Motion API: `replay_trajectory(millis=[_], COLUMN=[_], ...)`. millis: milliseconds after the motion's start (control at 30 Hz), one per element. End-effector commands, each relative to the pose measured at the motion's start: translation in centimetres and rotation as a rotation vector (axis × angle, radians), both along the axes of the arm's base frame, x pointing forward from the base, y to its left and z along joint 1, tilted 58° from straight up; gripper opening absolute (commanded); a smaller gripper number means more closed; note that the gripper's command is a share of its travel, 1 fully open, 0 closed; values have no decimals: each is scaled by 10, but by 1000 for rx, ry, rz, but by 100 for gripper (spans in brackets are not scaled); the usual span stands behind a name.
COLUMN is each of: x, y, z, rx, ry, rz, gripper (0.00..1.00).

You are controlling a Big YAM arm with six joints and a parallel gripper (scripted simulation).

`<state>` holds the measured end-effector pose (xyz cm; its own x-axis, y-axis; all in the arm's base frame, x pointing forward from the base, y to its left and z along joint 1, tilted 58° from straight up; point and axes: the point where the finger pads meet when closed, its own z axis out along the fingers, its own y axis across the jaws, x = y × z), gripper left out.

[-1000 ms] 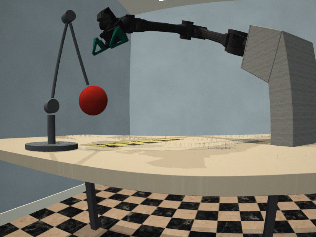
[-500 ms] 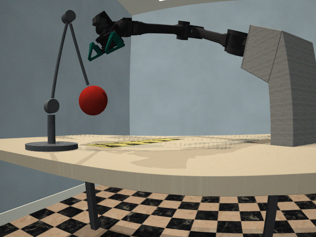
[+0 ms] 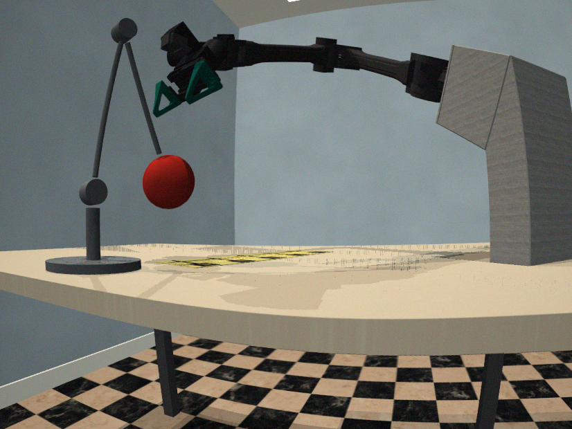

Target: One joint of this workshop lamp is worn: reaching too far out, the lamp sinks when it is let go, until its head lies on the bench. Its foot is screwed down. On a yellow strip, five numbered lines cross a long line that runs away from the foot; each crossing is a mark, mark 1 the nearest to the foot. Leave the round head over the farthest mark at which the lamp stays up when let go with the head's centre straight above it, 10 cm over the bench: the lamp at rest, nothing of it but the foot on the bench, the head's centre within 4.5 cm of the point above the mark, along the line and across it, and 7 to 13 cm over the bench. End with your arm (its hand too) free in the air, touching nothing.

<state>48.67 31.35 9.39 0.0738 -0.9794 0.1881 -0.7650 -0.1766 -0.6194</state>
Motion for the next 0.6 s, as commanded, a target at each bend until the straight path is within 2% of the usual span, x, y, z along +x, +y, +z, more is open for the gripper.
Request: replay_trajectory(millis=[0,400,567], x=[16,25,30], y=[5,5,5], z=[5,-22,-21], rx=[20,12,15], ry=[-22,-8,-12], rz=[1,1,0], gripper=[100,100,100])
